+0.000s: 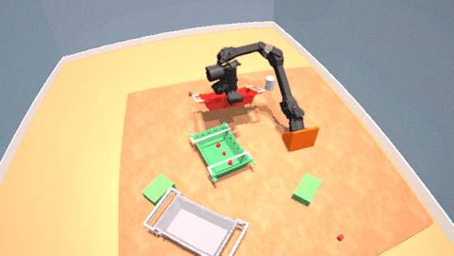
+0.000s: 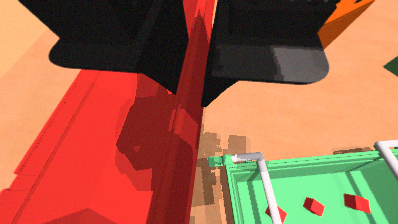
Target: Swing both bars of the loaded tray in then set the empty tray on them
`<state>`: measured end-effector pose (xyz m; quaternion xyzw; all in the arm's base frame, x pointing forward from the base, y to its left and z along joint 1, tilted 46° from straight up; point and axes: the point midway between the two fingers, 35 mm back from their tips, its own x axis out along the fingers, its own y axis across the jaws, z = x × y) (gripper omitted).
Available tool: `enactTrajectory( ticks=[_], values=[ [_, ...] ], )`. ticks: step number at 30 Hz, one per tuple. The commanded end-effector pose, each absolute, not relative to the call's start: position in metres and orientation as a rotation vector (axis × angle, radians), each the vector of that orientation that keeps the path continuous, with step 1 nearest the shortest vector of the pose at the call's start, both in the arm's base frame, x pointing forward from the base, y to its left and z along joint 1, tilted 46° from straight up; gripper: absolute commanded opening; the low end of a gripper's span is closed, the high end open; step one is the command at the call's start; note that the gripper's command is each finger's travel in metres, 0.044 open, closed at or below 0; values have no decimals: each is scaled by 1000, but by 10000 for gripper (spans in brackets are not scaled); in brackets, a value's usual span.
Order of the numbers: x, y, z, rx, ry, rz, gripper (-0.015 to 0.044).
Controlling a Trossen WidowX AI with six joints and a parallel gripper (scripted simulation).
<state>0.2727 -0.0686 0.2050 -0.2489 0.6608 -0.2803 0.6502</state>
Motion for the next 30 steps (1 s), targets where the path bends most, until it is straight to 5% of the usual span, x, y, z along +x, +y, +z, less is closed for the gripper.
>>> enactTrajectory(
  ticks=[1, 30],
  values=[
    [279, -61, 207, -621, 1507, -579, 0],
    [305, -21, 183, -997, 1650, -175, 0]
  ],
)
